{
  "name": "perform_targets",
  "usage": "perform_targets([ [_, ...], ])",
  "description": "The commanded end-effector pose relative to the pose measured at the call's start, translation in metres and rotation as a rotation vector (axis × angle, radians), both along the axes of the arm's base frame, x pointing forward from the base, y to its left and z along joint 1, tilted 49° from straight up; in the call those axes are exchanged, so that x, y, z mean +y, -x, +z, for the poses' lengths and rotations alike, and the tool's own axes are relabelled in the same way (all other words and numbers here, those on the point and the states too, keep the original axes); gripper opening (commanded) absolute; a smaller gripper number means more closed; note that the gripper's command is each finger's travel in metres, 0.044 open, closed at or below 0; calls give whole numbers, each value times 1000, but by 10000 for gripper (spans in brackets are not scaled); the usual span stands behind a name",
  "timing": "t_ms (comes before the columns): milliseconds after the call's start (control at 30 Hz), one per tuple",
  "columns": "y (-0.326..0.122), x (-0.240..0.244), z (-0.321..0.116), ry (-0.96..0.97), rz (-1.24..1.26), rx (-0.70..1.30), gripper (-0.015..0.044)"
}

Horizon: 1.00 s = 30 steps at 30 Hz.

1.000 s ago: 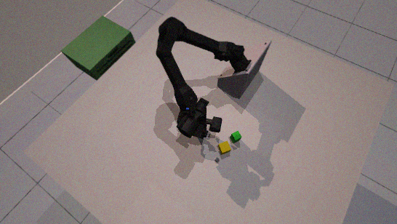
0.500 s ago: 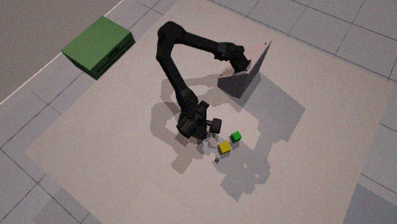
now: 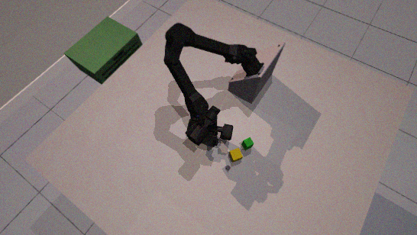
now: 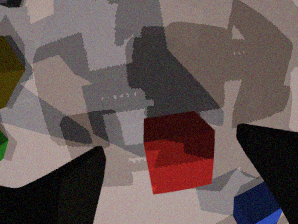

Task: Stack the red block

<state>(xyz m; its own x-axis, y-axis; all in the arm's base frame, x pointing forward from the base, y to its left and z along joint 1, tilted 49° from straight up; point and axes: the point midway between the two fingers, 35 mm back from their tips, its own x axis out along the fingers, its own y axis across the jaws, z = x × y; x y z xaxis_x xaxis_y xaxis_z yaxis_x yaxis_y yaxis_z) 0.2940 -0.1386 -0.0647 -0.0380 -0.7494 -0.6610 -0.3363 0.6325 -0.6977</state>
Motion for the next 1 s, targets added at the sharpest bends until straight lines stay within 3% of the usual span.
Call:
perform_targets([
  [0,0,0,0,4,2,5,387],
  [333,0,0,0,4,2,5,125],
  [600,0,0,0,4,2,5,72],
  [700,0,4,4,3,2,5,0],
  [967,-2,31,26,2,2,4,0],
])
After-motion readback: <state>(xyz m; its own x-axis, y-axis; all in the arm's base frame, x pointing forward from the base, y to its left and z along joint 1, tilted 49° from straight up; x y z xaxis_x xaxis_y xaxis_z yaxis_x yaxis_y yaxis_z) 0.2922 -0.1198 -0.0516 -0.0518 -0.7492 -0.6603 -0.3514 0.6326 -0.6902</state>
